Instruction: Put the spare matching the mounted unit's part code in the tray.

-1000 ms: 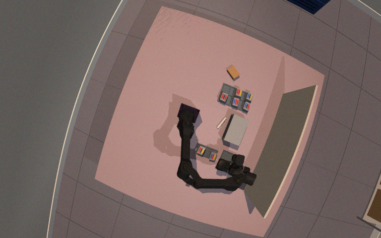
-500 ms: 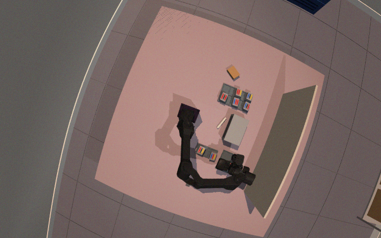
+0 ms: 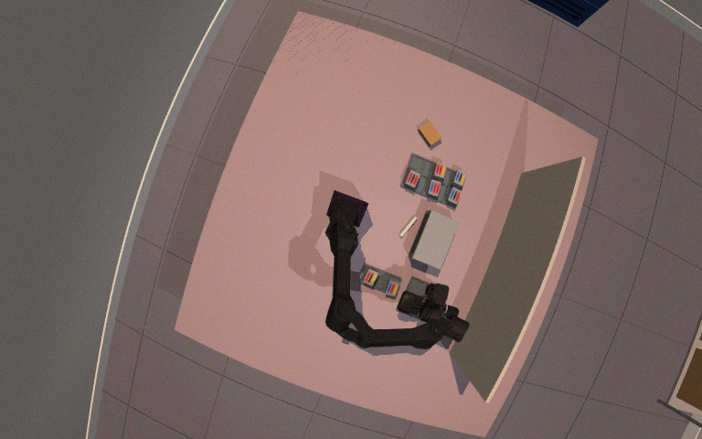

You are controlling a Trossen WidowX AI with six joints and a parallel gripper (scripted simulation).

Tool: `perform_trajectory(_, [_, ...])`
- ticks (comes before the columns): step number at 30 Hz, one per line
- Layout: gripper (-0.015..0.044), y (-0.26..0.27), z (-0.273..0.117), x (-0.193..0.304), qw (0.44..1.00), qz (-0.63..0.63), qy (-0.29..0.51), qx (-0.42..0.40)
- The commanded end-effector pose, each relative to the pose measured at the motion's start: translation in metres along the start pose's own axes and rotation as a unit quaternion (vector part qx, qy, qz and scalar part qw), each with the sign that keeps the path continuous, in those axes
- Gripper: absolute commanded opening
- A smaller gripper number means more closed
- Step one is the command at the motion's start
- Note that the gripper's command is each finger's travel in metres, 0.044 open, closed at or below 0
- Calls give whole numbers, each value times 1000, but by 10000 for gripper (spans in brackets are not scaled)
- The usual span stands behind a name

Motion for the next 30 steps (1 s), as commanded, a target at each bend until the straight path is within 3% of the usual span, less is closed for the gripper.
perform_trajectory(1, [0, 0, 4, -1, 1000, -2, -3, 0])
perform_trajectory(30, [0, 2, 32, 1, 1000, -2, -1, 0])
Point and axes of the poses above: the point midway between the two fingers, 35 mm back from their tips, its own z axis out along the fingers, its own y axis across the jaws, x = y × z, the point moved 5 cm from there along -z, back along the fingers, and after that the axes turned 9 degrees about z, right-handed, at the moved point
